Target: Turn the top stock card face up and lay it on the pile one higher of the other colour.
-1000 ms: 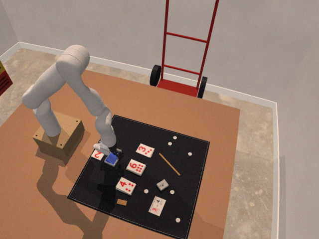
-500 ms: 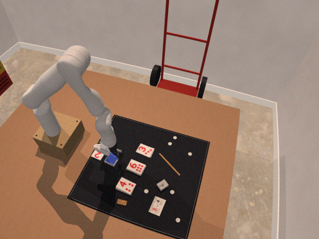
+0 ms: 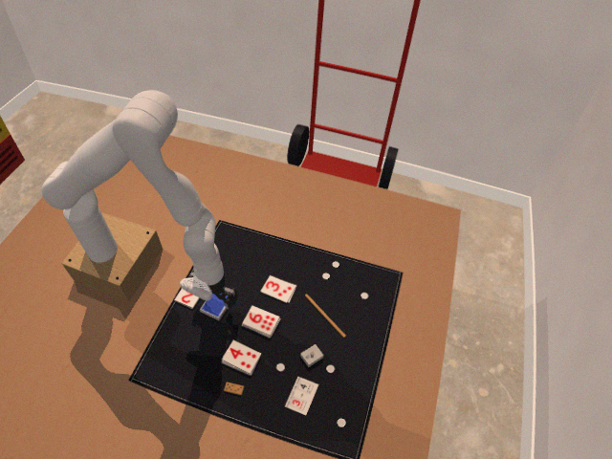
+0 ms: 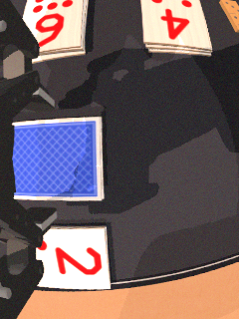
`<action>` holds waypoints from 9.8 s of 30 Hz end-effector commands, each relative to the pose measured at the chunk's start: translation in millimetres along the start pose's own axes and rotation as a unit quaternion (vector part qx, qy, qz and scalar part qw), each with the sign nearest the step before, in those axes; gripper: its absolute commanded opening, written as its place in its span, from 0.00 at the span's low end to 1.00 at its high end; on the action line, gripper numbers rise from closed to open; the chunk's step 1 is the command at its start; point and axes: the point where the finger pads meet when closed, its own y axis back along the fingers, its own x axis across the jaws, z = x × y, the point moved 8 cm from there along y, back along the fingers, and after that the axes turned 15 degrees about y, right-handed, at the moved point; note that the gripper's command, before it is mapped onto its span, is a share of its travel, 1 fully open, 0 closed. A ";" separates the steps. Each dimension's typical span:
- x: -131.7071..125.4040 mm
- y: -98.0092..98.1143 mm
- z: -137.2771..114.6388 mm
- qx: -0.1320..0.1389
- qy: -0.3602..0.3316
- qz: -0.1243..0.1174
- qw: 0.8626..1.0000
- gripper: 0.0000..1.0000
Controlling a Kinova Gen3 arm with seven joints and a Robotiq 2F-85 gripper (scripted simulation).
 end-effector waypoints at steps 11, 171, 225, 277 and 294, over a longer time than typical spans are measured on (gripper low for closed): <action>-0.1 -0.6 0.2 0.000 0.000 0.000 1.000 0.85; 3.1 8.4 -12.7 0.000 0.002 0.000 1.000 0.72; 5.5 2.4 -22.5 0.000 0.003 0.000 1.000 0.72; 5.5 -3.0 -22.5 0.000 0.003 0.000 1.000 0.85; 5.5 -3.0 -22.5 0.000 0.003 0.000 1.000 0.85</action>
